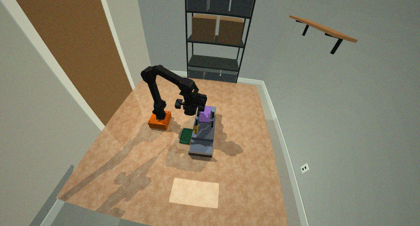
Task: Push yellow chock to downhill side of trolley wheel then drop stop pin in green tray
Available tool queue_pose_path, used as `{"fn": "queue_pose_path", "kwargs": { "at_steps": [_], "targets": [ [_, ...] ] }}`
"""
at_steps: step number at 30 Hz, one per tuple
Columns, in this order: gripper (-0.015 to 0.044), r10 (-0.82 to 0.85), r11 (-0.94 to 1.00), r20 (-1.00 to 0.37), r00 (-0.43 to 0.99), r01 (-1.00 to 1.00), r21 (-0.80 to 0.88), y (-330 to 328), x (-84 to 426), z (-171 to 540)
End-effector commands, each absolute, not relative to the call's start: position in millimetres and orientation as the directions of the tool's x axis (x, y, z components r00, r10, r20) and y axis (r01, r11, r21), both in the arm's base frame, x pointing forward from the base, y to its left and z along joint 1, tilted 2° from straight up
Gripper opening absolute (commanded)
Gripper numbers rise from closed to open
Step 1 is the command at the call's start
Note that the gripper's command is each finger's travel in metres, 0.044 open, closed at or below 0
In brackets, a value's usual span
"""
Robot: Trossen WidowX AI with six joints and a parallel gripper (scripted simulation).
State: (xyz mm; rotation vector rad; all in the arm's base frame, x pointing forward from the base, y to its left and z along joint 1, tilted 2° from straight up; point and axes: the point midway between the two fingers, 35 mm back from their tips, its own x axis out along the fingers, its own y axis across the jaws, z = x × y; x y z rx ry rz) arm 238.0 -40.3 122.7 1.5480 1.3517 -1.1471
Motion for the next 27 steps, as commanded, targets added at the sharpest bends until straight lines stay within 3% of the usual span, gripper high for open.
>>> {"fn": "queue_pose_path", "kwargs": {
  "at_steps": [1,27],
  "targets": [
    [0.0,0.295,-0.141,-0.955,0.031,0.99,-0.012,-56.4,235.0,119.9],
    [0.0,0.287,-0.141,-0.957,0.029,0.99,-0.013,-150.1,215.6,102.8]
  ]
}}
